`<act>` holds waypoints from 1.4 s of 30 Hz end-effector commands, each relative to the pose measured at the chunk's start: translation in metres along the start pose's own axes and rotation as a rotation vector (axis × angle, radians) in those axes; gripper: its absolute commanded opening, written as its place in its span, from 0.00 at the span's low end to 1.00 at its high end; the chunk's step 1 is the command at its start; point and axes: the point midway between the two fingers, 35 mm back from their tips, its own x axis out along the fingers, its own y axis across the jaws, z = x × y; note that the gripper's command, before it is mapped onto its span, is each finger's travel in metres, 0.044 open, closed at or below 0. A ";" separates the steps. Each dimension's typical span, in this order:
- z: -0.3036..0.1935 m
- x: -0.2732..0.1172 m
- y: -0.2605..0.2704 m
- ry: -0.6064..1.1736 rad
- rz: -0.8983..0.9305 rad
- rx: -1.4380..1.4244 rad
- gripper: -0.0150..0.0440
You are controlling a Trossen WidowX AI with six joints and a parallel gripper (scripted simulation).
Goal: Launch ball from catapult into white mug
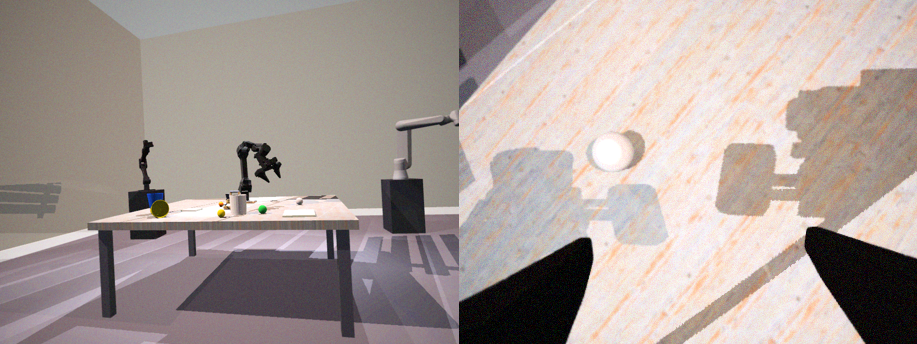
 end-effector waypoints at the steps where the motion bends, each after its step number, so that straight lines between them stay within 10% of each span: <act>1: -0.003 -0.004 -0.035 0.049 -0.083 0.119 1.00; 28: -0.076 -0.073 -0.197 0.336 -0.464 0.779 1.00; 42: -0.098 -0.035 -0.213 0.338 -0.466 0.783 1.00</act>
